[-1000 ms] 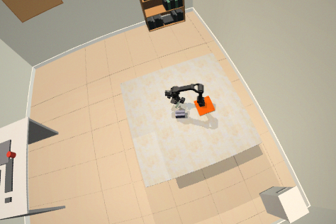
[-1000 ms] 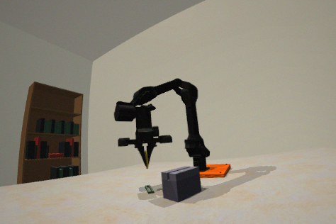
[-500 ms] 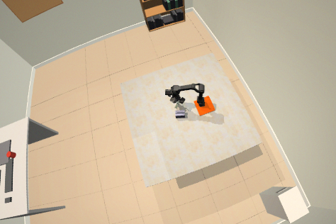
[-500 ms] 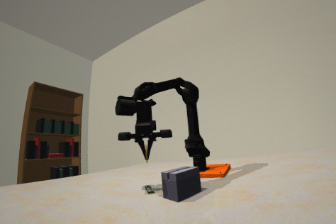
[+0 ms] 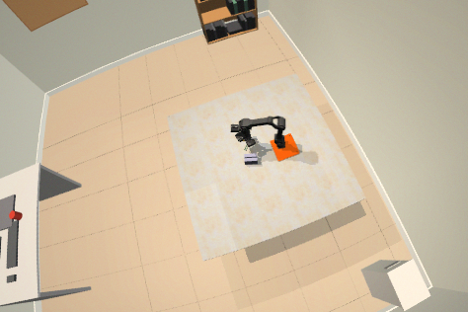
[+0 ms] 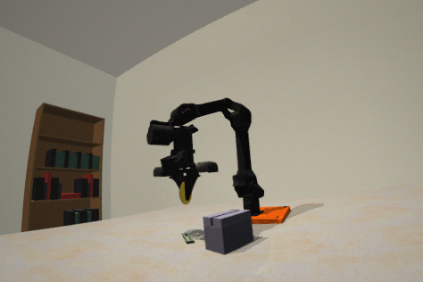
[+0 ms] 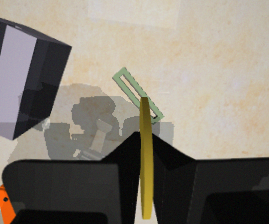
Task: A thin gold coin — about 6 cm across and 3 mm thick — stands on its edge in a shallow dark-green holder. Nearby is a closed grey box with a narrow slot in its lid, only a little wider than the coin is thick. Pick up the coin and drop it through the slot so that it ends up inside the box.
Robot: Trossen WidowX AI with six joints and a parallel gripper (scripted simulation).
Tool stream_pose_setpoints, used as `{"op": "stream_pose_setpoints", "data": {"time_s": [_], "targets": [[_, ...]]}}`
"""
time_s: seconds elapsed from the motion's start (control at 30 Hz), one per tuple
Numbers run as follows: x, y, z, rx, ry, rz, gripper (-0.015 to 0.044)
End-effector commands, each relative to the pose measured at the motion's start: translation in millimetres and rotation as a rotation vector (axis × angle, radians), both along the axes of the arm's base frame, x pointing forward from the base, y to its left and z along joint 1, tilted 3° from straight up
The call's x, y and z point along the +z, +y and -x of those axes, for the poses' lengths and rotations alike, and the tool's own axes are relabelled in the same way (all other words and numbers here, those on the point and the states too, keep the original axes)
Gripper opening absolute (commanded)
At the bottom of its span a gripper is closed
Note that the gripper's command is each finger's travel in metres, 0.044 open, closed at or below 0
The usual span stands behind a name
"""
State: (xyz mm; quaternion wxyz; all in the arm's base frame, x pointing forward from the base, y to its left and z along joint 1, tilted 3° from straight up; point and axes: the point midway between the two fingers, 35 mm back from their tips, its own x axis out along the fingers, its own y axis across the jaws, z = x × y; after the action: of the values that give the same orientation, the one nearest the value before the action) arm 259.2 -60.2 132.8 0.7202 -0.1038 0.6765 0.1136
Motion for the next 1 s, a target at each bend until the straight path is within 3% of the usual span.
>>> {"op": "stream_pose_setpoints", "data": {"time_s": [0.0, 0.33, 0.97], "targets": [[-0.7, 1.1, 2.6, -0.125, 0.006, -0.013, 0.0], [-0.7, 1.5, 6.1, -0.442, 0.015, -0.031, 0.0], [0.6, 33.1, -0.6, -0.448, 0.016, -0.034, 0.0]]}}
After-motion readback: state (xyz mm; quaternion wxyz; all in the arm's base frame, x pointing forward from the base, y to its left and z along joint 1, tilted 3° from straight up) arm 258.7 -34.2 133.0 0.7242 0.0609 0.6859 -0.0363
